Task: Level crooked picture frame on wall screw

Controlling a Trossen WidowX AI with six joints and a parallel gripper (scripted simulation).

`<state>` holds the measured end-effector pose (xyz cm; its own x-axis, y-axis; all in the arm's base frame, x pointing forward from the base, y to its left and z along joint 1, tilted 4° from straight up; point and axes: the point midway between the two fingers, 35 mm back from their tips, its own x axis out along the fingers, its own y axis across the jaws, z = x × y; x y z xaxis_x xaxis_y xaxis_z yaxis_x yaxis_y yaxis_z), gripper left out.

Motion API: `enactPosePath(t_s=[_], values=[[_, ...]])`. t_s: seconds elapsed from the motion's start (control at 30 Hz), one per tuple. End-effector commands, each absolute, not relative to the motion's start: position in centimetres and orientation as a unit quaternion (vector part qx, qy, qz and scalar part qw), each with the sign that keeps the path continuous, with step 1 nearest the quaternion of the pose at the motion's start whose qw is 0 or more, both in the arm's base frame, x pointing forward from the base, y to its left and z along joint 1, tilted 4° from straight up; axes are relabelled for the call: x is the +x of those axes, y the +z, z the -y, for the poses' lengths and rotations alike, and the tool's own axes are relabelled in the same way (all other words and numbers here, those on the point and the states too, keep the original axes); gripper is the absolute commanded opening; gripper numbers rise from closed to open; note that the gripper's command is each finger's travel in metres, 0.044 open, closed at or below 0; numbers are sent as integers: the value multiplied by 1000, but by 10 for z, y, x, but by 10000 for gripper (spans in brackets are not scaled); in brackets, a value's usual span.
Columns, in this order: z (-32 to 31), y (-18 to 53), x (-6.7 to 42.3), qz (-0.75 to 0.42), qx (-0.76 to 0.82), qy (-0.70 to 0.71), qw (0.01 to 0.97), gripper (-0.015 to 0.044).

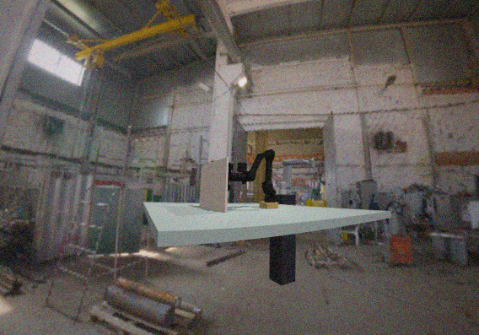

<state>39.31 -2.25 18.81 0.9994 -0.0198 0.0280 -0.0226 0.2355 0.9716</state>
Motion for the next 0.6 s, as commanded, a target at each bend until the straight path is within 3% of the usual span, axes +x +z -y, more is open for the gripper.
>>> enactPosePath(t_s=[0.0, 0.57], values=[[22, 195, 393, 25, 618, 6, 786, 0], [22, 197, 393, 25, 618, 6, 786, 0]])
